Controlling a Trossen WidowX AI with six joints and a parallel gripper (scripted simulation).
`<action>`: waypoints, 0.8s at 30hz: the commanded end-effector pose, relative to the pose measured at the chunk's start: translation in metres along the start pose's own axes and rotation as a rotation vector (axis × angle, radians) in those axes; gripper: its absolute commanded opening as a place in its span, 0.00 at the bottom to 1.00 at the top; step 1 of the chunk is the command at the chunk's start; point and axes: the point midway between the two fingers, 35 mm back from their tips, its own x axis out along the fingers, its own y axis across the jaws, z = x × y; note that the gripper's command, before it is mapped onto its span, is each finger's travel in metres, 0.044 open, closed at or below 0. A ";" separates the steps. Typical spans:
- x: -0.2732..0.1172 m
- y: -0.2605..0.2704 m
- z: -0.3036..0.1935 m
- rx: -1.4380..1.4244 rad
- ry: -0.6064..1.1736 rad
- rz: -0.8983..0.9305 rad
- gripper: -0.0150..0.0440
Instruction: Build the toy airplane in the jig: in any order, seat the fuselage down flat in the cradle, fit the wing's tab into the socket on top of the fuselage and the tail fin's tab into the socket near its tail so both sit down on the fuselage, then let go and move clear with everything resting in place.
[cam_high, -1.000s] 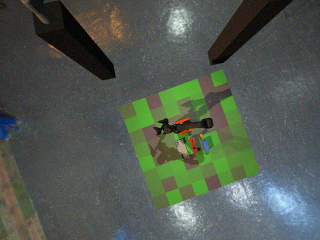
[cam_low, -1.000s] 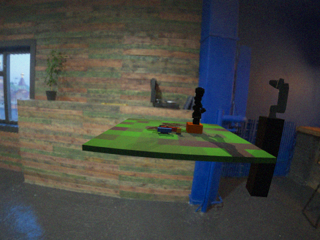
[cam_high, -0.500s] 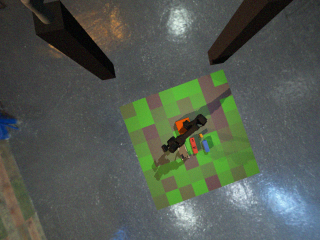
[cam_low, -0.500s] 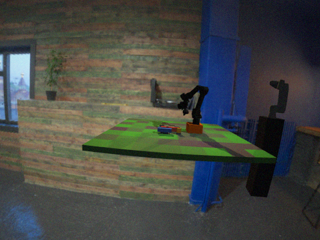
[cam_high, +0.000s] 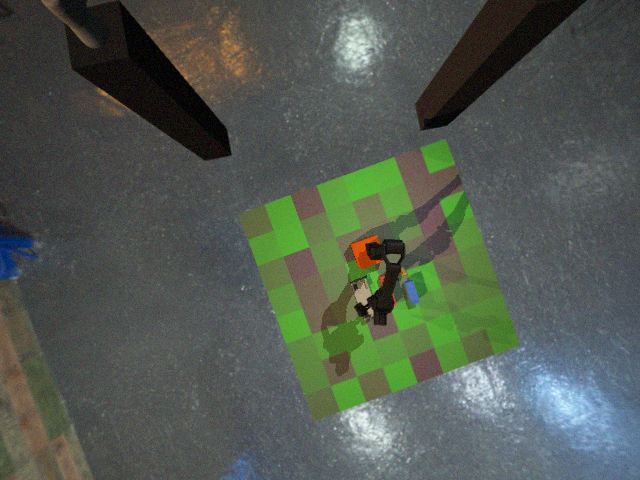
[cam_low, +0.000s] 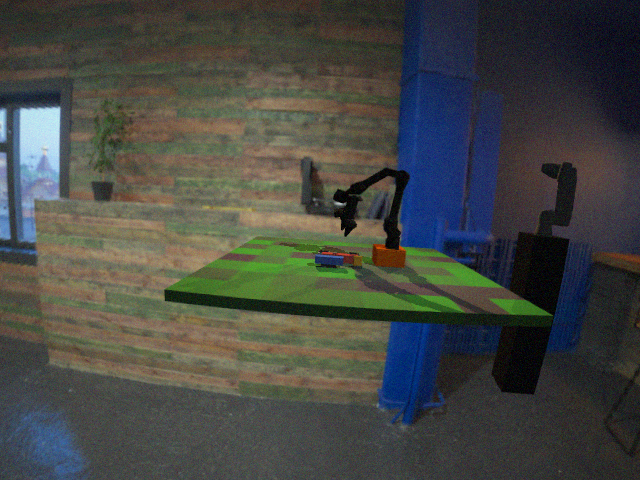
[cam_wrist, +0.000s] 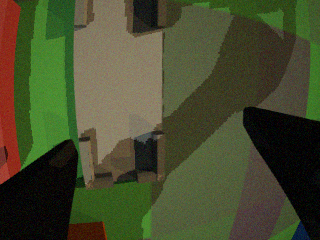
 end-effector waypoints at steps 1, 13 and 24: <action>-0.006 0.052 0.030 0.103 0.037 0.120 1.00; -0.020 0.128 0.051 0.264 0.169 0.223 1.00; 0.031 0.140 0.043 0.264 0.169 0.223 1.00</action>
